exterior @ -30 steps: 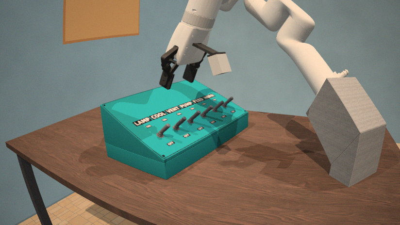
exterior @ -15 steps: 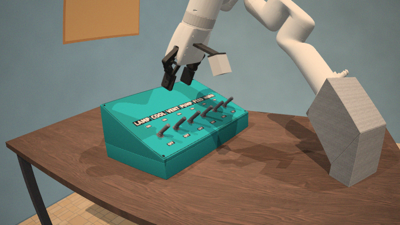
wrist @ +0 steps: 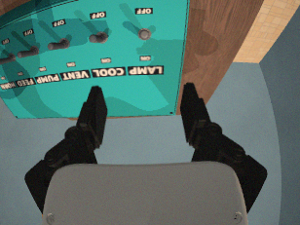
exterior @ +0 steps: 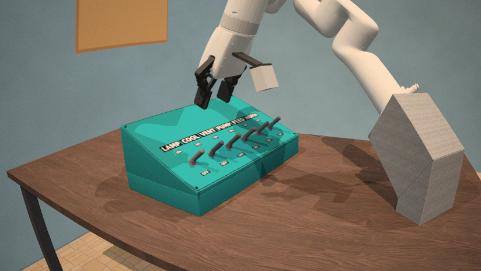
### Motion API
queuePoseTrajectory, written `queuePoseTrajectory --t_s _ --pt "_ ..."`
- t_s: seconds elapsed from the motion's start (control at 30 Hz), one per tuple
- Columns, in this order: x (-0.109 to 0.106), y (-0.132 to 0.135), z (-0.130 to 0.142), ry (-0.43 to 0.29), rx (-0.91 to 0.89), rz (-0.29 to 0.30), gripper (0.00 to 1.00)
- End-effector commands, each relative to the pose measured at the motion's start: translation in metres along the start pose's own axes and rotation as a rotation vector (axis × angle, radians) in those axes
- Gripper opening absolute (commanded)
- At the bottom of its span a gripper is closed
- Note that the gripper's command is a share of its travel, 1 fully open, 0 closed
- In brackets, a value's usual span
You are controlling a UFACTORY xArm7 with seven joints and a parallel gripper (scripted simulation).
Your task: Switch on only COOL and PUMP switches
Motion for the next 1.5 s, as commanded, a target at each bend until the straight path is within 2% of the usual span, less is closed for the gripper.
queuePoseTrajectory --t_s 0.0,0.4,0.53,0.67,0.73,0.9,1.23,1.3,1.33,1.47 --pt "-0.002 0.001 0.001 -0.001 0.002 0.004 0.76" --pt "-0.002 0.001 0.003 -0.001 0.041 0.004 0.76" --pt "-0.002 0.002 0.008 0.0 0.139 0.005 0.76" --pt "-0.002 0.002 0.017 0.001 0.313 0.006 0.76" --pt "-0.002 0.002 0.017 0.001 0.313 0.006 0.76" --pt "-0.003 0.003 0.035 0.003 0.635 0.006 0.76" --pt "-0.003 0.001 0.084 0.015 1.156 0.005 0.76" --pt "-0.003 0.001 0.084 0.015 1.156 0.005 0.76" --pt "-0.003 0.001 0.09 0.017 1.314 0.005 0.76" --pt "-0.003 -0.003 0.111 0.022 1.492 0.003 0.76"
Point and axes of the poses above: the point where the finger pads meet when closed, its own x axis out along the fingers, its own y axis across the jaws, z = x × y, the point moved 6 cm from there along -x, back along the fingers, and after that the axes turned 6 degrees about -x, right-handed, at the moved point
